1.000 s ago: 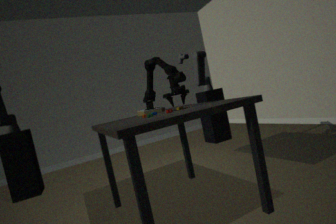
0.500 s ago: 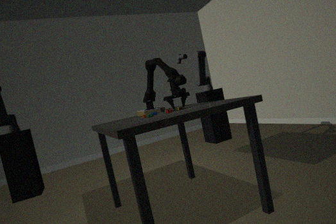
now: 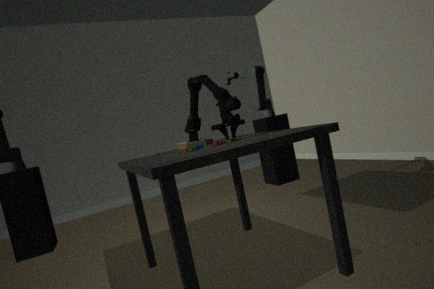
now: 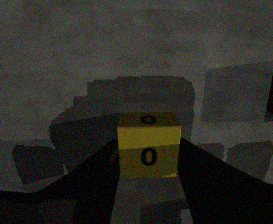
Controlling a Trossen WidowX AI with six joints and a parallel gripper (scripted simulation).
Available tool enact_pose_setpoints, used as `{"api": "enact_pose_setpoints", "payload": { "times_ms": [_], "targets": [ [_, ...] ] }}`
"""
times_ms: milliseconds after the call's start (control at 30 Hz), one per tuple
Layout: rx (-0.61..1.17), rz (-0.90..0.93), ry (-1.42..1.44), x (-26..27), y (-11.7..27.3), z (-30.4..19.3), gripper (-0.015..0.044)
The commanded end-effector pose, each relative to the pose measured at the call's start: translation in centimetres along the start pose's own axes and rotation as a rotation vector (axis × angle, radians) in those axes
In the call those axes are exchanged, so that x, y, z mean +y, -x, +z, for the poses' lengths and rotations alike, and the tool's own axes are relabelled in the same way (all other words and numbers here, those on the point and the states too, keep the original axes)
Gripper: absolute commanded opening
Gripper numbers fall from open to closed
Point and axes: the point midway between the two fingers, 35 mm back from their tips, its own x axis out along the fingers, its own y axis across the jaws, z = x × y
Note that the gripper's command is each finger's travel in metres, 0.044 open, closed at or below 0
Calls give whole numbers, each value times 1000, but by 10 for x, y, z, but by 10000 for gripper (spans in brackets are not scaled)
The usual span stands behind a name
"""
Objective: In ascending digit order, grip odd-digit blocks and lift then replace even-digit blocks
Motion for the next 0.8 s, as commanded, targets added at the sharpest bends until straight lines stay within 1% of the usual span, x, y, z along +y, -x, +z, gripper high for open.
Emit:
{"api": "enact_pose_setpoints", "payload": {
  "times_ms": [0, 233, 500, 767],
  "targets": [
    [-2, -5, -4, -1, 0, 0, 120],
    [-2, -5, -4, -1, 0, 0, 120],
    [-2, -5, -4, -1, 13, 0, 120],
    [-2, -5, -4, -1, 15, 0, 120]
  ]
}}
